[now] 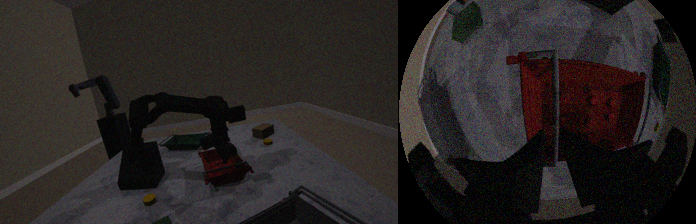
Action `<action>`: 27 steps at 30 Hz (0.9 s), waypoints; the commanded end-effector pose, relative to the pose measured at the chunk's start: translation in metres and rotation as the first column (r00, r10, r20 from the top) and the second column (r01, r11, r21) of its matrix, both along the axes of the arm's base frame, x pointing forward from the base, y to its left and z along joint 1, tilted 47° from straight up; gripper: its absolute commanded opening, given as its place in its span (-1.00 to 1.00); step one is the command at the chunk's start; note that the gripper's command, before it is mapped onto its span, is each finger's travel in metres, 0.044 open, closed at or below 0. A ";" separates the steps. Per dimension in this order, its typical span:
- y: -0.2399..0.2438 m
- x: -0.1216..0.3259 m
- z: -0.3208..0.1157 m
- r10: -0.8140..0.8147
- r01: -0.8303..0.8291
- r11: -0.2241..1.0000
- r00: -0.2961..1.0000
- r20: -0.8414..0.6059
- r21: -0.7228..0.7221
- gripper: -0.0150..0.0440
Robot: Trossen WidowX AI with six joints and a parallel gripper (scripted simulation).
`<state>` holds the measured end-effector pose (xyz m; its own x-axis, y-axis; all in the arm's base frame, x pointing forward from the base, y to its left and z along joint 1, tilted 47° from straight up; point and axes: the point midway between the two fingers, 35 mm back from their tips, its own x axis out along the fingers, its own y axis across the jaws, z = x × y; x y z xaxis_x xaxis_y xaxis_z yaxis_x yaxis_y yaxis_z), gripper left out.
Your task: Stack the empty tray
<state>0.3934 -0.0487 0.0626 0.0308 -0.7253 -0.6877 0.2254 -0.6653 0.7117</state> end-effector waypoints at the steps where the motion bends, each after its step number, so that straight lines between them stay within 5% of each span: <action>1: 0.000 0.000 -0.001 0.001 -0.001 1.000 1.000 -0.001 0.000 -0.21; 27: 0.021 -0.001 0.023 0.028 -0.028 0.999 0.999 0.015 0.023 -0.21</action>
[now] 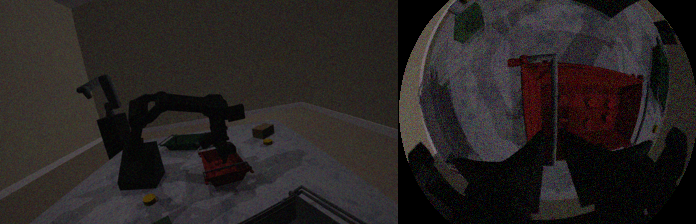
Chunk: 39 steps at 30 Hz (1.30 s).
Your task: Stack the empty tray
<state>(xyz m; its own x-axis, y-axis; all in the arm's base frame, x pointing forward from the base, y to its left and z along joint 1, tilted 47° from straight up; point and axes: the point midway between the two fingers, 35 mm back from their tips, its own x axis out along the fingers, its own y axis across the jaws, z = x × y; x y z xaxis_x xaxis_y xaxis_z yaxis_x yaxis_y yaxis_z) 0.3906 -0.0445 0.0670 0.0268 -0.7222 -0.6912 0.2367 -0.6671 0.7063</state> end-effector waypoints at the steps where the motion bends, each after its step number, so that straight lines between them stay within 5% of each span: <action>1: 0.001 0.001 -0.001 0.013 -0.013 1.000 1.000 -0.014 0.000 -0.21; 7: 0.038 0.016 -0.032 0.416 -0.419 0.903 0.804 -0.424 0.092 -0.21; 15: 0.092 0.026 -0.083 0.688 -0.715 0.529 0.045 -0.724 0.458 -0.21; 29: 0.140 0.022 -0.133 0.464 -0.529 0.166 -0.702 -0.540 0.832 -0.21; 39: 0.172 0.010 -0.172 0.086 -0.172 0.041 -0.981 -0.175 0.984 -0.21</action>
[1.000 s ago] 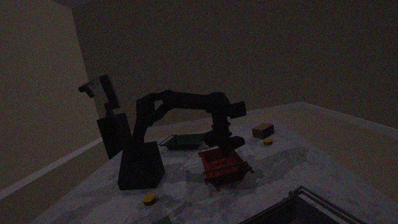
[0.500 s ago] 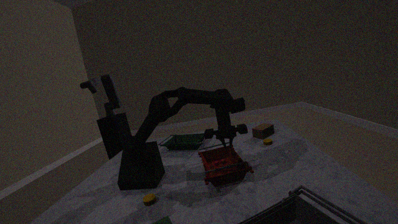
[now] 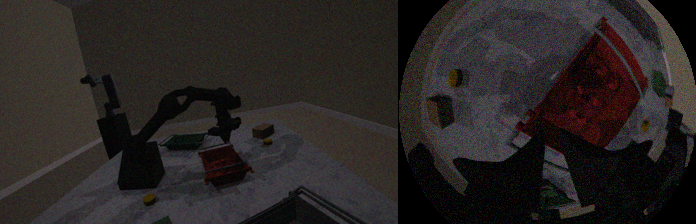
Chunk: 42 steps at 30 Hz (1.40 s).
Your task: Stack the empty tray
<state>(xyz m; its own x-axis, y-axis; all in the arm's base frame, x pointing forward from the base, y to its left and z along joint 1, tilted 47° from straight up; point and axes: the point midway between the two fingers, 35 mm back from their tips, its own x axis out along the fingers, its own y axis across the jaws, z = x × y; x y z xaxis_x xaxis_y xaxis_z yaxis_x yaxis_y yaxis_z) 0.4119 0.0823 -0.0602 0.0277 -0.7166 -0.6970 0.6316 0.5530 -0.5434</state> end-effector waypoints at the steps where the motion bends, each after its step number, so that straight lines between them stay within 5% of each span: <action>1: 0.048 -0.013 -0.049 0.496 -0.509 0.851 0.700 -0.514 0.128 -0.21; 4: 0.054 -0.016 -0.056 0.542 -0.560 0.812 0.618 -0.569 0.165 -0.21; 42: 0.011 -0.013 -0.093 0.541 -0.560 0.812 0.619 -0.570 0.163 -0.21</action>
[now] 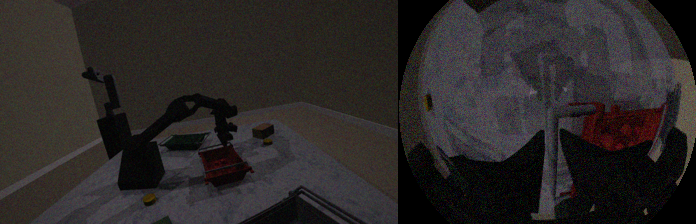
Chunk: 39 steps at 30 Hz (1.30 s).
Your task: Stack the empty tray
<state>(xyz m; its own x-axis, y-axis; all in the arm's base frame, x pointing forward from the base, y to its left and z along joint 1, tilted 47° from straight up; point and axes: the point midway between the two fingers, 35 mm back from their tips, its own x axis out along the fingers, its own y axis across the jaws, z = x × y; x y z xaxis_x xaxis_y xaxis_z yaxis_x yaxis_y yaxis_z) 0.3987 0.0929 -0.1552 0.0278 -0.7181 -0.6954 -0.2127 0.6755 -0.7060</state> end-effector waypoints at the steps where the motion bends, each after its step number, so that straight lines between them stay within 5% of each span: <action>1: 0.002 0.000 0.005 0.009 -0.009 1.000 1.000 0.001 -0.002 -0.21; 29: -0.041 0.015 0.060 0.009 -0.009 1.000 1.000 0.000 -0.006 -0.21; 39: -0.007 0.014 0.085 0.009 -0.009 1.000 1.000 0.000 -0.004 -0.21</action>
<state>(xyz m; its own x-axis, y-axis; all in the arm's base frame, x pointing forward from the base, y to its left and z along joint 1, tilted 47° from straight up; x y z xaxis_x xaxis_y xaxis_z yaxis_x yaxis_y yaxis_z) 0.4124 0.0665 -0.0819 0.0209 -0.7267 -0.6866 -0.2202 0.6666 -0.7122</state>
